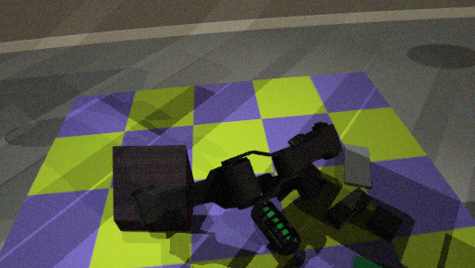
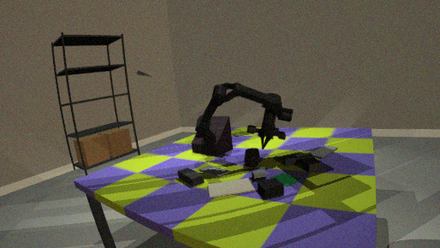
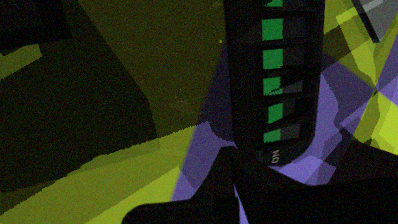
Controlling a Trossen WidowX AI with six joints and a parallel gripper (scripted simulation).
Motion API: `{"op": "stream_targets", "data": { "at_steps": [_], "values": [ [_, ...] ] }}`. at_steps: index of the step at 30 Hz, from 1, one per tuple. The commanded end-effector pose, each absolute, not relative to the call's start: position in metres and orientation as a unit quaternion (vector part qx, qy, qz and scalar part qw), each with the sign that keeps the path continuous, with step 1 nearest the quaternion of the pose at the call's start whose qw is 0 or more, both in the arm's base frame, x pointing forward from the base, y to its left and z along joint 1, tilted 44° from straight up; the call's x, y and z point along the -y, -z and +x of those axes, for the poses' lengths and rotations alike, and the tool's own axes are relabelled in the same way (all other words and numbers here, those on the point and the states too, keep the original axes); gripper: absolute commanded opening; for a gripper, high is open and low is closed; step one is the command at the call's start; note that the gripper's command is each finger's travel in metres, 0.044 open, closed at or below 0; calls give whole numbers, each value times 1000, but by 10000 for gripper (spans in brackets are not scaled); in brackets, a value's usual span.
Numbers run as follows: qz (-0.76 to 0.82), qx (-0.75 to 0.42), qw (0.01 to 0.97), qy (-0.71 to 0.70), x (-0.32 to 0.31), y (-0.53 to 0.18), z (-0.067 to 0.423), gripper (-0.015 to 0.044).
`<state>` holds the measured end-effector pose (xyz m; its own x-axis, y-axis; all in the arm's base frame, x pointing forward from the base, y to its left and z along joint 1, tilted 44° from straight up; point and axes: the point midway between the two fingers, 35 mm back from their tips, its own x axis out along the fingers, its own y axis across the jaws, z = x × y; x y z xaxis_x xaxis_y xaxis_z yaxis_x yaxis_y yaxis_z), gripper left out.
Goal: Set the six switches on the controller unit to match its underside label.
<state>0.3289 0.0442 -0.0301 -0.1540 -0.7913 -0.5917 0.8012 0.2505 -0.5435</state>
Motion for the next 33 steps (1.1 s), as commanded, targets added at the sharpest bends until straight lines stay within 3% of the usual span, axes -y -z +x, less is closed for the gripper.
{"op": "stream_targets", "data": {
  "at_steps": [1,33],
  "values": [
    [0,-451,650,612,-37,36,328,0],
    [1,-450,650,613,-14,56,327,0]
  ]
}}
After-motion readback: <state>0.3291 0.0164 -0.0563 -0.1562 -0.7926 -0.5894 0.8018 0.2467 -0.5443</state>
